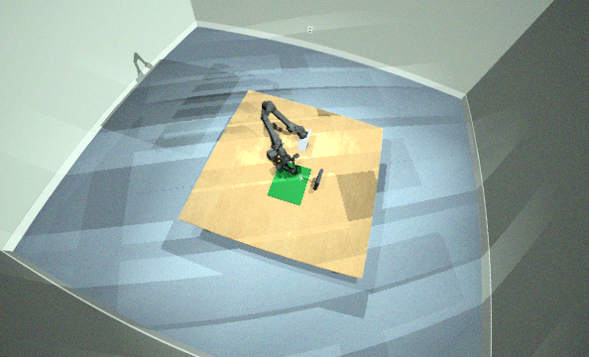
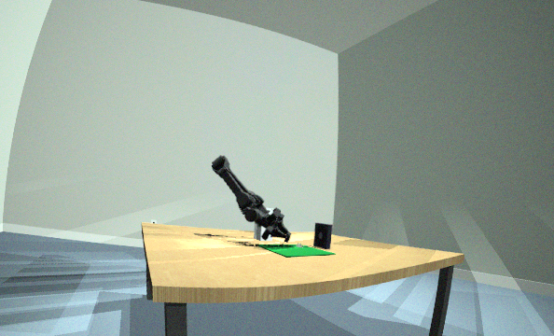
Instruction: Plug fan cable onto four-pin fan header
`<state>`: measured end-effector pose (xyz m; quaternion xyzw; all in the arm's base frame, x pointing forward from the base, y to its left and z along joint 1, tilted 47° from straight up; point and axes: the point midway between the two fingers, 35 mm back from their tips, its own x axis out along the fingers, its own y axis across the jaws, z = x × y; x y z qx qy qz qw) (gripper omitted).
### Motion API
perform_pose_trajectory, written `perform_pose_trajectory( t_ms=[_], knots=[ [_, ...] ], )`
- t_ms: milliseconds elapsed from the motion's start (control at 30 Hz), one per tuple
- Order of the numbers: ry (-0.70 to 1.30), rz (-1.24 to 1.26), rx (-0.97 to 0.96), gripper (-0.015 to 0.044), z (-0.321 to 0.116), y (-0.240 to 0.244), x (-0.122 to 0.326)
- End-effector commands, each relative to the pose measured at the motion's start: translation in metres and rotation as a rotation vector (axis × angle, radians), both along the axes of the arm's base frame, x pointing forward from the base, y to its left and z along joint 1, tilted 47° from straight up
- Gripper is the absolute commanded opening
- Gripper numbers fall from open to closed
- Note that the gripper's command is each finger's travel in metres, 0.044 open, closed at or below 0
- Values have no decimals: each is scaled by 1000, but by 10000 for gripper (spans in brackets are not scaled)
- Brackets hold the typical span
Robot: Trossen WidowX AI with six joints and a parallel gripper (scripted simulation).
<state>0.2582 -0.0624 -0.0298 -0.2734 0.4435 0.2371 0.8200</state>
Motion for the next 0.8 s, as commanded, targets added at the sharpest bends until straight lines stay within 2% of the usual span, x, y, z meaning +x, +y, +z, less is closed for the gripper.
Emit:
perform_pose_trajectory(
  t_ms=[0, 767],
  knots=[
    [-45, 28, 8, 0, 2, 1, -2],
    [-328, 154, -13, 0, 26, -4, -7]
  ],
)
